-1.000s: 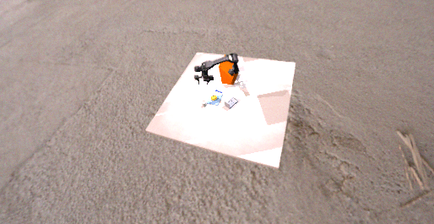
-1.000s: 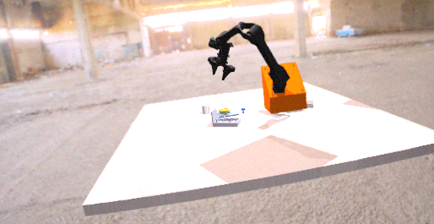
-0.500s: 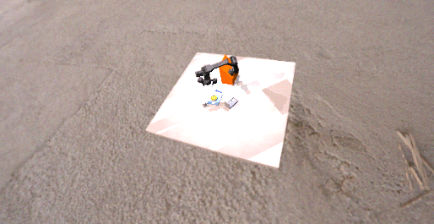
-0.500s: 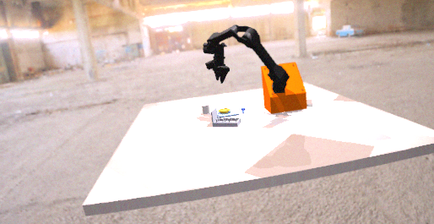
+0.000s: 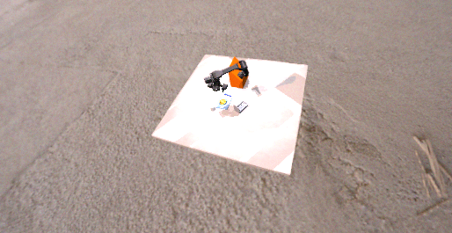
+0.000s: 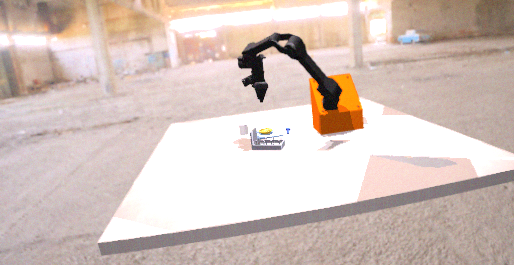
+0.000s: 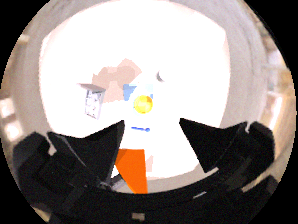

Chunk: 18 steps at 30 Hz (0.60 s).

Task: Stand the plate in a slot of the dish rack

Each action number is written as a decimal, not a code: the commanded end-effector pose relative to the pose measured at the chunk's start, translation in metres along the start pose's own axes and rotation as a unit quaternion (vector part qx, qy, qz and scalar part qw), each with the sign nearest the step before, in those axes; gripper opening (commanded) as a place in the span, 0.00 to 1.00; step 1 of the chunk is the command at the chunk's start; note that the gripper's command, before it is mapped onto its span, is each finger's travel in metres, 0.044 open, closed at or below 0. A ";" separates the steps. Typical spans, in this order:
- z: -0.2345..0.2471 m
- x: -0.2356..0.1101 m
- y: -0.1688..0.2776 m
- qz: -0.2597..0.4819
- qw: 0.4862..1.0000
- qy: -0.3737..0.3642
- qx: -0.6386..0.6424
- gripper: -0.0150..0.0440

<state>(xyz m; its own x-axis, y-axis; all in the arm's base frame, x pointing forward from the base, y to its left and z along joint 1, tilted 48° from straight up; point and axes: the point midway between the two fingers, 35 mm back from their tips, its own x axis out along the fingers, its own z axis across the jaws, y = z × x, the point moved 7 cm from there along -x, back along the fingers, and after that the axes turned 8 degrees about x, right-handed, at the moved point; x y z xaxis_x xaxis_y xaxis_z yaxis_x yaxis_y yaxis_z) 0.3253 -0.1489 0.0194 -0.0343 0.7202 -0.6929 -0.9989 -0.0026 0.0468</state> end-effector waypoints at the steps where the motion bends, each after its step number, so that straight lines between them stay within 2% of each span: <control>1: 0.005 0.052 0.002 0.010 1.000 -0.007 0.003 0.93; 5: 0.011 0.098 0.011 0.011 1.000 -0.010 0.003 0.93; 18: 0.008 0.112 0.006 0.011 1.000 -0.010 0.003 0.93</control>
<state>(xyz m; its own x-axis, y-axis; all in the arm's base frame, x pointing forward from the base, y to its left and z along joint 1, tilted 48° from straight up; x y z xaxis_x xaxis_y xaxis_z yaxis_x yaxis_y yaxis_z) 0.3172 -0.0681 -0.0470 -0.0501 0.7288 -0.6829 -0.9983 -0.0160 0.0562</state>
